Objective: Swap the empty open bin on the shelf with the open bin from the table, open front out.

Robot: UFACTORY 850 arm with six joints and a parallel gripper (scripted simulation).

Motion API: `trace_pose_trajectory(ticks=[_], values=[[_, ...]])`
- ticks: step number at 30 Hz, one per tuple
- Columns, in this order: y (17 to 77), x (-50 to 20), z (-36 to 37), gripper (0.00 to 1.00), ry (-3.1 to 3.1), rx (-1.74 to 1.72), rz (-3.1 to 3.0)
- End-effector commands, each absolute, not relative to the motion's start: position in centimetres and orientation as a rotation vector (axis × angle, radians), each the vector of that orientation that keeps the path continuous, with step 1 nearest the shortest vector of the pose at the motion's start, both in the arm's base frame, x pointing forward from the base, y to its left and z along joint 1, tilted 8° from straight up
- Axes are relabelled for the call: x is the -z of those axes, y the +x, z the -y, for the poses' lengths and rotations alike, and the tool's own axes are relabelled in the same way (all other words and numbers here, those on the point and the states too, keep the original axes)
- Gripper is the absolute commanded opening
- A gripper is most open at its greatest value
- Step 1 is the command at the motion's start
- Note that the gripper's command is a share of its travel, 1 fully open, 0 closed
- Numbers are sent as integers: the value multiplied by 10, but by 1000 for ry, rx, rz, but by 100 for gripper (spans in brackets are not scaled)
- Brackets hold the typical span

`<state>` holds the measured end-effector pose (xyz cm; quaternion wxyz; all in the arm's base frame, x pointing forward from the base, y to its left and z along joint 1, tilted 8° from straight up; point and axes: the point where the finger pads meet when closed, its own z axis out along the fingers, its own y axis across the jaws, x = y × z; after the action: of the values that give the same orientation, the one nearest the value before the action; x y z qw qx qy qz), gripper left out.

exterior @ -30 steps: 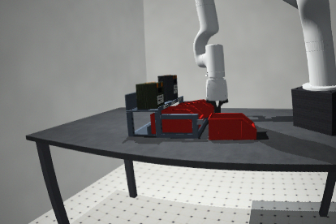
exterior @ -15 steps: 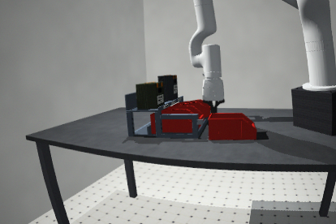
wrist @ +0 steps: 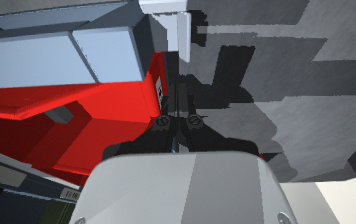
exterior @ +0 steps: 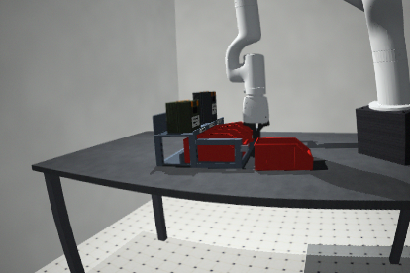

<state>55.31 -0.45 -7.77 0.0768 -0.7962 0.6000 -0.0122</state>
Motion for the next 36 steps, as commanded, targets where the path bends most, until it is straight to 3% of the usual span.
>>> trace_pose_trajectory(ticks=[1, 36], values=[[559, 76, 3, 0, -2394, 14, -1804], [569, 75, 0, 0, -2394, 14, -1804]])
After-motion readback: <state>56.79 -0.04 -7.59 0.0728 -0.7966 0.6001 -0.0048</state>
